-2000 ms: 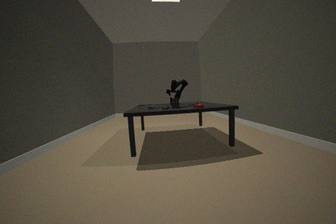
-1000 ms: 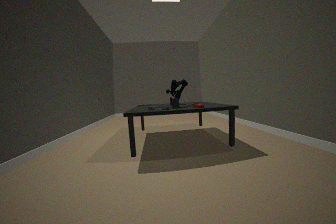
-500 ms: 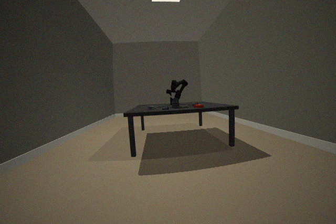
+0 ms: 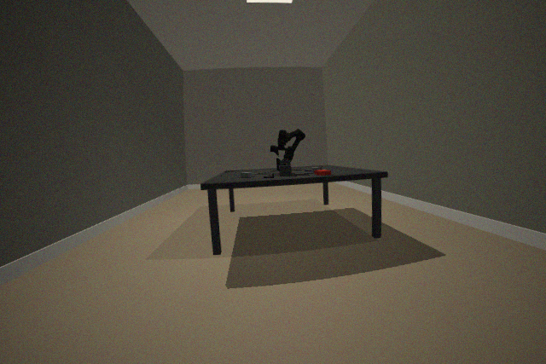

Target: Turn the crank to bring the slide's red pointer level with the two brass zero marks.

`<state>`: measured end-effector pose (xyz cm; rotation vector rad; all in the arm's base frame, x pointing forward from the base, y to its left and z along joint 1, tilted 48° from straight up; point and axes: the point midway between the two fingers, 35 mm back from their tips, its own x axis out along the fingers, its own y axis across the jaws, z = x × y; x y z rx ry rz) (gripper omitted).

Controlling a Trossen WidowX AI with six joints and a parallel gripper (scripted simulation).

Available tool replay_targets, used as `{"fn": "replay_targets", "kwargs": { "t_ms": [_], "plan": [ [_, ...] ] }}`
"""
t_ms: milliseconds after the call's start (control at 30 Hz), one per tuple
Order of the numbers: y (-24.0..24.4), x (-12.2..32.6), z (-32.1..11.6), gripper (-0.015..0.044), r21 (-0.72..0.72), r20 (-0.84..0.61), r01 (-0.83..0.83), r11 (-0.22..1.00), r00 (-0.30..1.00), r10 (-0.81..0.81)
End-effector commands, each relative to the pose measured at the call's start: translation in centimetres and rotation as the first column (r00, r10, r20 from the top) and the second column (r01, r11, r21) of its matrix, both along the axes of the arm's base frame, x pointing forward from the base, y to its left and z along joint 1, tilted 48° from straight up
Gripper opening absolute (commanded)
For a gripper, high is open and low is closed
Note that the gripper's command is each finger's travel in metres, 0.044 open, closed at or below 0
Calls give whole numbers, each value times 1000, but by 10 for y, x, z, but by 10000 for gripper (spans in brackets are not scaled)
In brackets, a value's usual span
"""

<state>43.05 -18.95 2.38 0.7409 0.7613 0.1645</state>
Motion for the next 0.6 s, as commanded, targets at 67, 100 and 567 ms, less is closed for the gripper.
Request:
{"fn": "replay_targets", "kwargs": {
  "t_ms": [67,100,567],
  "plan": [
    [0,0,0,99,0,0,0,1000,1000,0],
    [0,0,0,72,0,0,0,1000,1000,0],
    [0,0,0,0,1,0,0,1000,1000,0]
  ]
}}
